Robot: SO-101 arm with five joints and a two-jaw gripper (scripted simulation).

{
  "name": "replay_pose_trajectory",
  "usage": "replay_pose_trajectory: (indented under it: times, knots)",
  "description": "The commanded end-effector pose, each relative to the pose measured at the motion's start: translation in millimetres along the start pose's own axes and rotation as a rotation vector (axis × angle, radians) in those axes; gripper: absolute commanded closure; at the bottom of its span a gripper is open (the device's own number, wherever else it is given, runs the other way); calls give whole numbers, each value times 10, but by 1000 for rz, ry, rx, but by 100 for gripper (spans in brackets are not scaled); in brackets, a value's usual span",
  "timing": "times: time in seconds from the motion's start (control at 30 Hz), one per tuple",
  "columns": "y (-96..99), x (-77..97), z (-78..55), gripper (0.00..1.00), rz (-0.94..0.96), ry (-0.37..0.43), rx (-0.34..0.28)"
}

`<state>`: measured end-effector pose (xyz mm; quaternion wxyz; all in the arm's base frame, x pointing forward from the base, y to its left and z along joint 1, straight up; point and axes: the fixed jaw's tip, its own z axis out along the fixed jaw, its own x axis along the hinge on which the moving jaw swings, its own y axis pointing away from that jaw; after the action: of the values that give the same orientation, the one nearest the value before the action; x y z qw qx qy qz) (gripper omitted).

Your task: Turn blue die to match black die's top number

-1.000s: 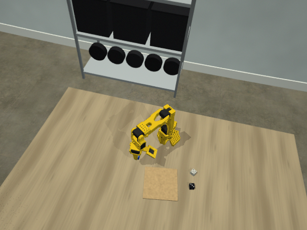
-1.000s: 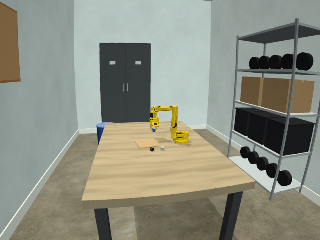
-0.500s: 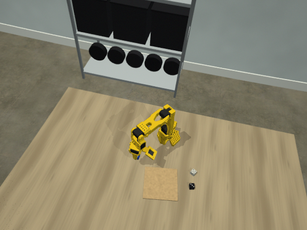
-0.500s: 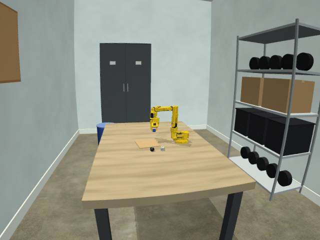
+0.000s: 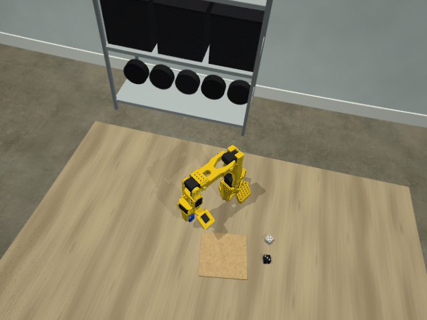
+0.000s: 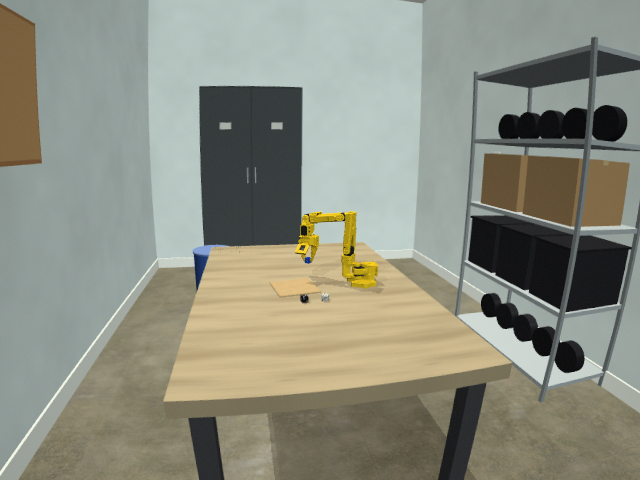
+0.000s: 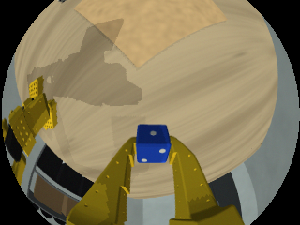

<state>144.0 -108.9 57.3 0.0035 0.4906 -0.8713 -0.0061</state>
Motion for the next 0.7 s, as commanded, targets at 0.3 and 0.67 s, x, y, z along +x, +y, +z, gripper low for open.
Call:
replay_pose_trajectory:
  times: [0.3,0.67]
  knots:
    - [-90,-9,-140,100,88,3,90]
    - [80,-17,-105,100,92,3,90]
